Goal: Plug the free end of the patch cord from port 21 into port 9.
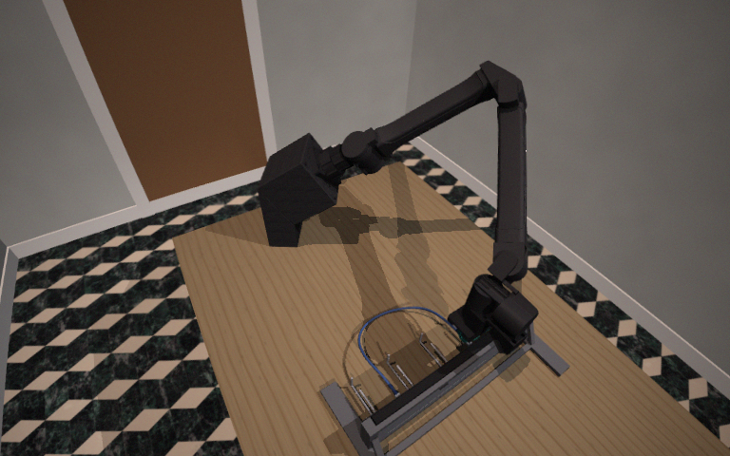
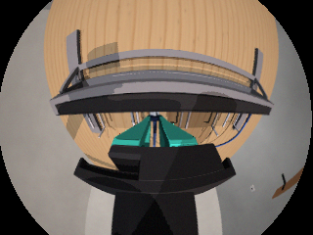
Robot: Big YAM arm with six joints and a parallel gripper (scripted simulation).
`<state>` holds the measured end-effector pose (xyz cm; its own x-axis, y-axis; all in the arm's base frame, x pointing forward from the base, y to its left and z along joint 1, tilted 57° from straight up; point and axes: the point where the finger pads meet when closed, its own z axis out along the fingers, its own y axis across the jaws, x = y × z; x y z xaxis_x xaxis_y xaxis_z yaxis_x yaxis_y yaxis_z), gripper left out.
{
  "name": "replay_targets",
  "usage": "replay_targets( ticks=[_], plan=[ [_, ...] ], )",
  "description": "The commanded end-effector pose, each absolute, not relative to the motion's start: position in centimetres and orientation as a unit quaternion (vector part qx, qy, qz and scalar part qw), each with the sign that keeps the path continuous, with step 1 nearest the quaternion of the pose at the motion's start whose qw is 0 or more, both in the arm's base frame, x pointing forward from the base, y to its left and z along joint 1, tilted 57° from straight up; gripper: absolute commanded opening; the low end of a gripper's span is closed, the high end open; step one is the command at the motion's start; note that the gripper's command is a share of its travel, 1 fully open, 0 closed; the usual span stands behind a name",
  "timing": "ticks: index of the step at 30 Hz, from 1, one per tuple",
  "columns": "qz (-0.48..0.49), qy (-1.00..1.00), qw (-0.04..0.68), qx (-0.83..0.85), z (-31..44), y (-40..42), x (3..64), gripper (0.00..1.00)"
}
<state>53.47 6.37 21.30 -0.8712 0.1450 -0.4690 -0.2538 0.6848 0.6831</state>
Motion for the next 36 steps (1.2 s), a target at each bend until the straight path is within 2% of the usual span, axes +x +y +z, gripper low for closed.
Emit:
replay_targets(
  ticks=[1,36],
  plan=[
    [0.387,0.88,0.274,-0.032,22.97,5.69,55.46,0.0],
    [0.384,0.881,0.273,-0.04,23.32,5.52,55.81,0.0]
  ],
)
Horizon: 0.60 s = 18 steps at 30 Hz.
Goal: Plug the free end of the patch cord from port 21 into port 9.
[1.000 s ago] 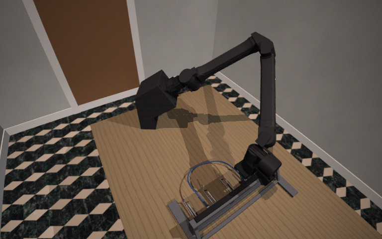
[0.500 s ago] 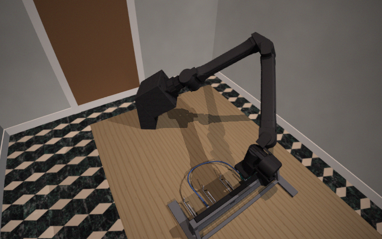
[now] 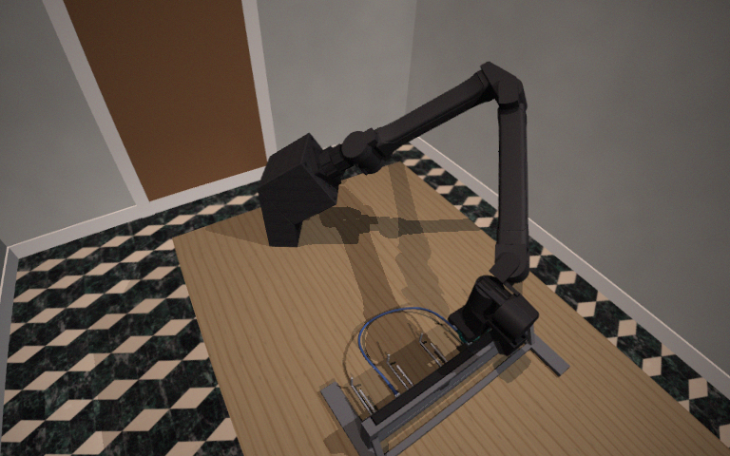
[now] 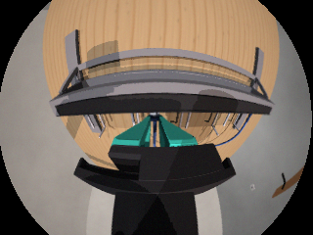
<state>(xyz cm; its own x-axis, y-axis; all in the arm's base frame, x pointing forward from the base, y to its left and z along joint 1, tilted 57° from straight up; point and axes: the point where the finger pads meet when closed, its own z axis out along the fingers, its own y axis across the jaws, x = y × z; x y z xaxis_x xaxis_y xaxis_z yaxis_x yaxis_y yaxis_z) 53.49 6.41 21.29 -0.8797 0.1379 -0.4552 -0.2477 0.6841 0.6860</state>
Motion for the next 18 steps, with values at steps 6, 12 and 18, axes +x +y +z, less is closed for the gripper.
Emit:
replay_targets(
  ticks=[6,12,18],
  plan=[
    [0.384,0.881,0.275,-0.04,23.42,5.46,55.9,0.0],
    [0.383,0.88,0.276,-0.04,23.55,5.37,56.02,0.0],
    [0.383,0.88,0.278,-0.04,23.67,5.28,56.12,0.0]
  ],
)
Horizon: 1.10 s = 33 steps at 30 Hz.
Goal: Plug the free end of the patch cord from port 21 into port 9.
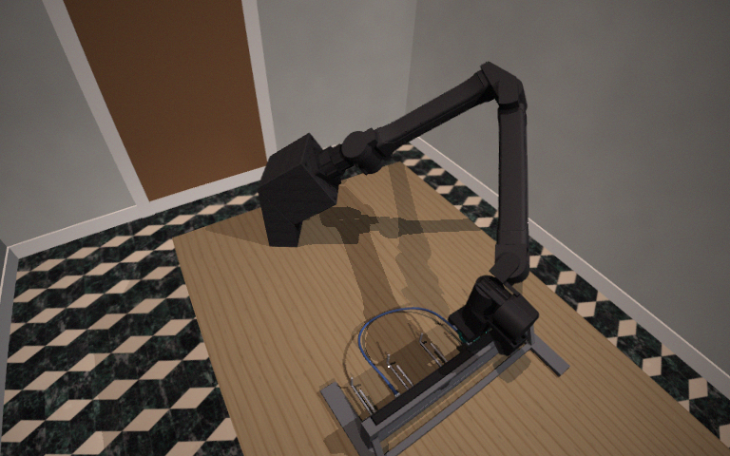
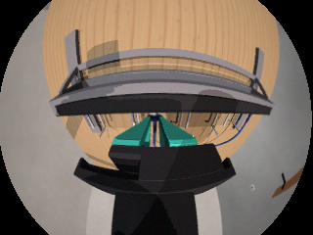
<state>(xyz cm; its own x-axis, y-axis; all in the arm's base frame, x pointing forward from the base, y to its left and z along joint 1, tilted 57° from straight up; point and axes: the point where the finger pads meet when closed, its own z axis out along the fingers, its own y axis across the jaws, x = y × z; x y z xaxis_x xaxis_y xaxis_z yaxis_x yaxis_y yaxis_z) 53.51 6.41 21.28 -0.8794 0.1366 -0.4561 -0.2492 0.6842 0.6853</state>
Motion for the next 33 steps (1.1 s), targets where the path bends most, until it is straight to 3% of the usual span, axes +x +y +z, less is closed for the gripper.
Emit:
replay_targets(
  ticks=[1,33],
  plan=[
    [0.383,0.88,0.278,-0.04,23.69,5.26,56.14,0.0],
    [0.38,0.879,0.285,-0.04,24.23,4.86,56.54,0.0]
  ],
)
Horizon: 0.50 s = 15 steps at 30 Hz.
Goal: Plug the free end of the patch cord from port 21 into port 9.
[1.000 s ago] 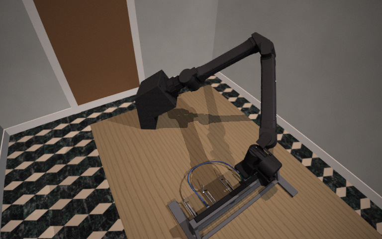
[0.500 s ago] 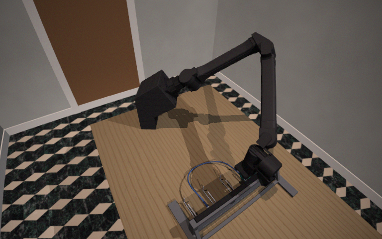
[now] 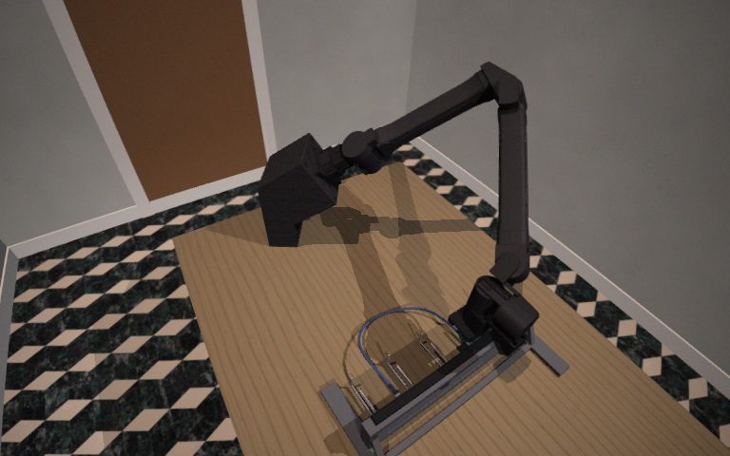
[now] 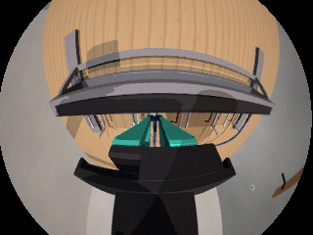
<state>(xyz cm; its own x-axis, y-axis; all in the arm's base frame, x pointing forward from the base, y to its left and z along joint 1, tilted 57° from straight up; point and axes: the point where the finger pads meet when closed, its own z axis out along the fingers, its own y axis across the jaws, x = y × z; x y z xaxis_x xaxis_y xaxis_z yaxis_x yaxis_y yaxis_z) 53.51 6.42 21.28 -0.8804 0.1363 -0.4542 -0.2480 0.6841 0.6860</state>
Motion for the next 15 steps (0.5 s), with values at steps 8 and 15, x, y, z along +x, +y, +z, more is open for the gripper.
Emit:
replay_targets(
  ticks=[8,15],
  plan=[
    [0.38,0.879,0.287,-0.04,24.34,4.77,56.62,0.0],
    [0.379,0.878,0.289,-0.04,24.46,4.67,56.71,0.0]
  ],
)
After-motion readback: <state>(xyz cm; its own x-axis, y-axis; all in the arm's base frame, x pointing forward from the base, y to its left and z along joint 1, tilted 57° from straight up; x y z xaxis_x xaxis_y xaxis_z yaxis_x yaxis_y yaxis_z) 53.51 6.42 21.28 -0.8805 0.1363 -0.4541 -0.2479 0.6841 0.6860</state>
